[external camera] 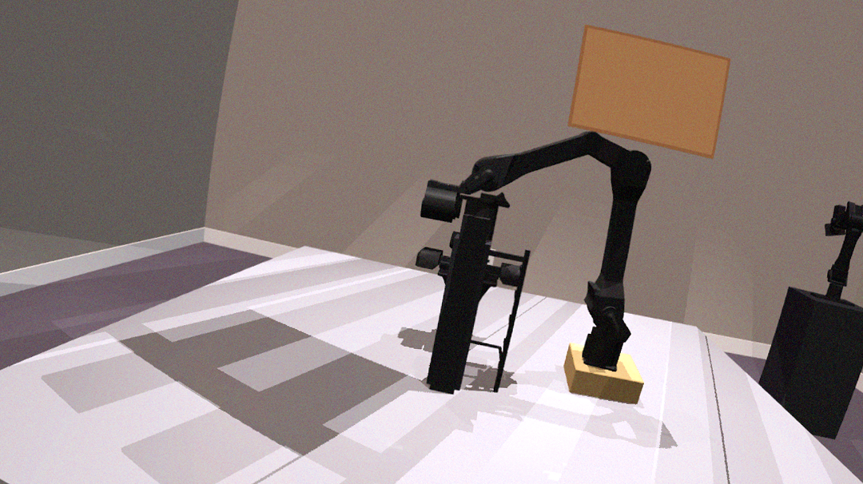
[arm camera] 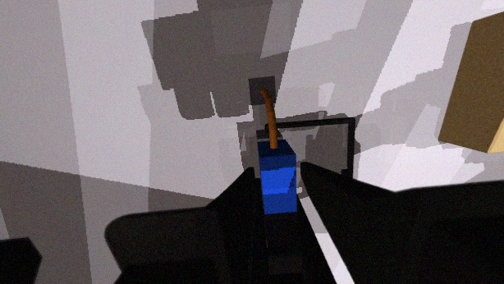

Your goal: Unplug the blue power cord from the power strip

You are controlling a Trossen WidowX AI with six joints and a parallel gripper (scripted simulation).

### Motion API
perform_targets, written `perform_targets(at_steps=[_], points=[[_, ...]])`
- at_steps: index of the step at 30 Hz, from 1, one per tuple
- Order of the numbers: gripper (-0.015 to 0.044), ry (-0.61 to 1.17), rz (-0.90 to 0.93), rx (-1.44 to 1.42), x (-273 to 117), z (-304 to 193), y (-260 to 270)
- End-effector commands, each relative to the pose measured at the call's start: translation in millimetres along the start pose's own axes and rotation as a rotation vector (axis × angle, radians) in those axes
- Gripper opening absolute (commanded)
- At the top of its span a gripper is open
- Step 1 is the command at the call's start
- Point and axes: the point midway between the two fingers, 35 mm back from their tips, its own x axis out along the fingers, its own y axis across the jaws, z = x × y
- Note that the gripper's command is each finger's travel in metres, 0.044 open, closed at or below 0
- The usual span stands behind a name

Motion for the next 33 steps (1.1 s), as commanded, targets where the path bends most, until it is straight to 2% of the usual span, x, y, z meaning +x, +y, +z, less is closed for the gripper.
perform_targets(at_steps=[1, 6, 10, 18, 33], points=[[0.0160, -0.002, -0.001, 0.007, 6, 0, 0], [0.0160, -0.002, -0.001, 0.007, 9, 0, 0], [0.0055, 0.000, -0.002, 0.000, 6, 0, -1], [0.0002, 0.000, -0.002, 0.000, 6, 0, -1], [0.0000, -0.003, -0.001, 0.002, 6, 20, 1]])
